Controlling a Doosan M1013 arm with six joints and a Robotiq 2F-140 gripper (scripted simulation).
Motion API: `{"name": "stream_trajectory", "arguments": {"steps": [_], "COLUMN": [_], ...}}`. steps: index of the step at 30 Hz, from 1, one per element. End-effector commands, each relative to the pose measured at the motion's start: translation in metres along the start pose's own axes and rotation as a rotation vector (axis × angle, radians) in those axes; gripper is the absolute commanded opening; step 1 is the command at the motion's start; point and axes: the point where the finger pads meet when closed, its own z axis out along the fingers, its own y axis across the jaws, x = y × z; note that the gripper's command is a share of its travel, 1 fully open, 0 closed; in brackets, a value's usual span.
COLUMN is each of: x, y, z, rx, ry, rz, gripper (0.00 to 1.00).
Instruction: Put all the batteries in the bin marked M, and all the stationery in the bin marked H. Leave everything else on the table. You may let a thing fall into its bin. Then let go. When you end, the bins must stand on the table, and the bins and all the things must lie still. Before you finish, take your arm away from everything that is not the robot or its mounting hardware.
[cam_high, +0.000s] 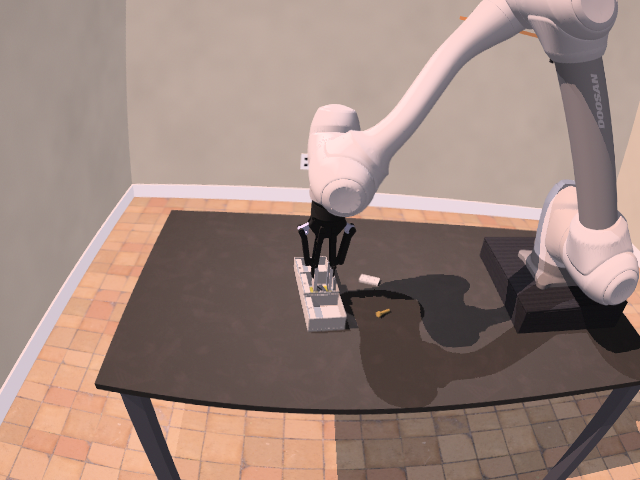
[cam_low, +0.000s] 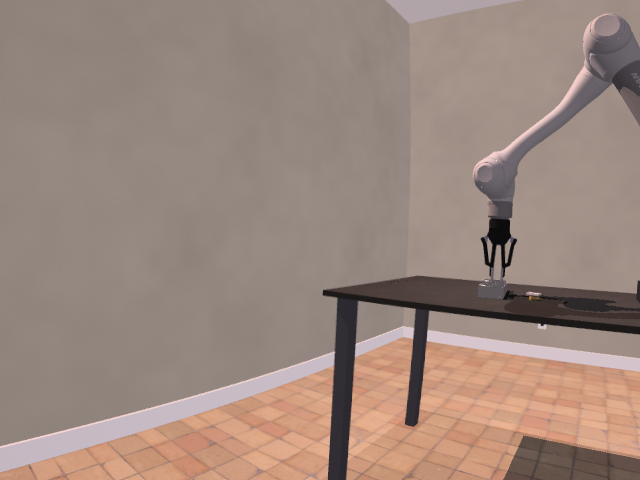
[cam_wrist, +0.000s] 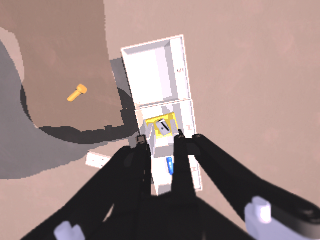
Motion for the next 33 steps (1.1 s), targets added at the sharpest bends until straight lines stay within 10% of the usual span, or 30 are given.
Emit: {"name": "stream_trajectory", "arguments": {"steps": [1,32,33], "x": [0.0,0.0,0.0], "y": [0.0,0.0,0.0], "z": [0.0,-0.042,-0.046], "rx": [0.0,0.0,0.0], "ry": [0.0,0.0,0.0], "rz": [0.0,0.0,0.0], "gripper": [0.18,0.18,1.0]}}
